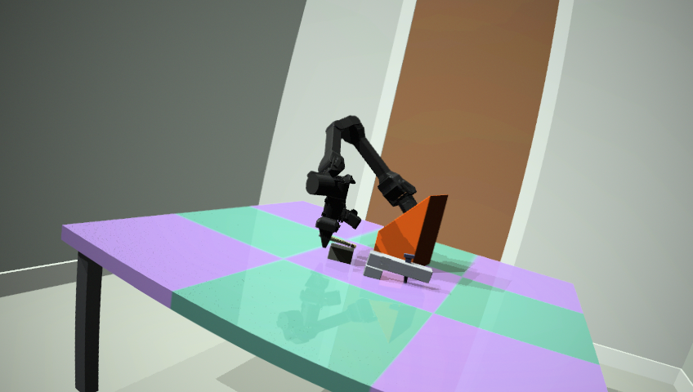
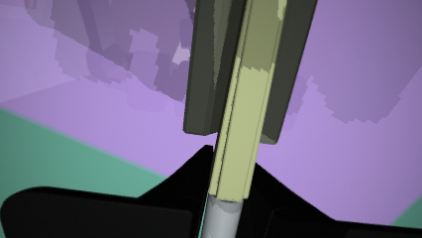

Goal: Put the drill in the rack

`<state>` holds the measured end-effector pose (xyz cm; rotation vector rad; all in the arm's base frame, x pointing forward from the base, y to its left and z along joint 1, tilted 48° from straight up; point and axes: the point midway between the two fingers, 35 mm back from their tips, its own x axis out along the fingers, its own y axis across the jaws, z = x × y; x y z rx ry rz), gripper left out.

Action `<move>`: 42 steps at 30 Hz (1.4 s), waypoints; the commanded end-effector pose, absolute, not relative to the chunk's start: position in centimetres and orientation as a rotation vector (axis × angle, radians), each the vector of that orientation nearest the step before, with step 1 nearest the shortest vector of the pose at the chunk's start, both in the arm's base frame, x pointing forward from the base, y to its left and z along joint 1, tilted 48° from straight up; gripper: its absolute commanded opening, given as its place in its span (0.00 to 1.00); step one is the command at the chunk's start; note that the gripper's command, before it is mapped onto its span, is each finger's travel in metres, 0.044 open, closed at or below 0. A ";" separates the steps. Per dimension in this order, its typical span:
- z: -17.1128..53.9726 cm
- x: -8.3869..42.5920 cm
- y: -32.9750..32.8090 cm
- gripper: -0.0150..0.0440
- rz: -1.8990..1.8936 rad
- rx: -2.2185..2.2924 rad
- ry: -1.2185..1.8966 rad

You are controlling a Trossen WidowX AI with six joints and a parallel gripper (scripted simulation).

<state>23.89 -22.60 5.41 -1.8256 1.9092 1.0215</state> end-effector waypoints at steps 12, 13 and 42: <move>4.8 23.8 -23.5 0.34 1.021 -1.826 1.906; 4.8 23.8 -23.5 0.39 1.021 -1.826 1.906; 8.8 24.6 -18.6 1.00 1.032 -1.825 1.901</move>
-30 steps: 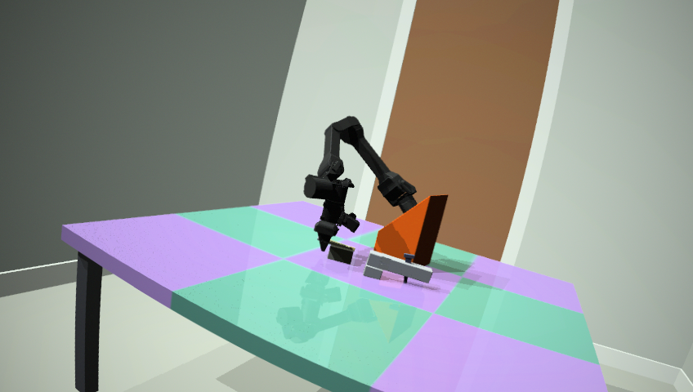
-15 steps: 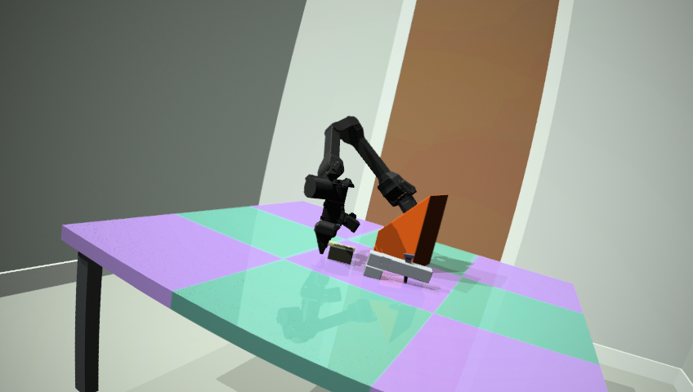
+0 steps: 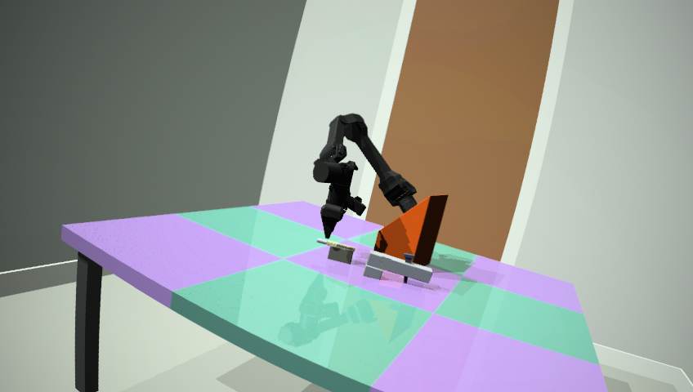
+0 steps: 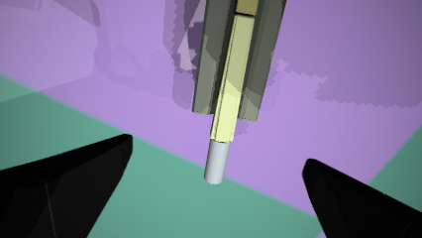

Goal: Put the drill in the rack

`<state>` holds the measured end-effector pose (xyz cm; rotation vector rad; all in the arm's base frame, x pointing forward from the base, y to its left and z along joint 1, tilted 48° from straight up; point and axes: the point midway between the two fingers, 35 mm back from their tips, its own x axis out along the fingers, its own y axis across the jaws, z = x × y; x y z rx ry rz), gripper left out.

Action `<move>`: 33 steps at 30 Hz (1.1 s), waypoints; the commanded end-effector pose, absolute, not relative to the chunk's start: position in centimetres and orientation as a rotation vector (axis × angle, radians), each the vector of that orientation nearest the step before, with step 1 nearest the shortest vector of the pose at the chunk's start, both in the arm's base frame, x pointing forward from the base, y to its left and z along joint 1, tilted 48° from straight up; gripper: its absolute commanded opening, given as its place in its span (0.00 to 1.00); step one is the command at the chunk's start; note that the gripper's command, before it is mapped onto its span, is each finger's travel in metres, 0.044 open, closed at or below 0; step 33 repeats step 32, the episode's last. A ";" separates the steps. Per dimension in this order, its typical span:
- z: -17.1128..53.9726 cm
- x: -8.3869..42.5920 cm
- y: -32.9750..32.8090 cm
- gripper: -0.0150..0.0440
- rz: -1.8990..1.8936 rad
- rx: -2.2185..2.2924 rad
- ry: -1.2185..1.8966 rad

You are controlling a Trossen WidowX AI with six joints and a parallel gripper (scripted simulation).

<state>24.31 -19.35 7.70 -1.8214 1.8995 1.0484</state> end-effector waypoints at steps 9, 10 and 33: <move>10.2 22.9 -20.8 1.00 0.993 -1.721 1.930; 10.6 22.0 -21.9 1.00 0.970 -1.682 1.942; 21.4 -5.1 -31.3 1.00 0.454 -1.060 2.245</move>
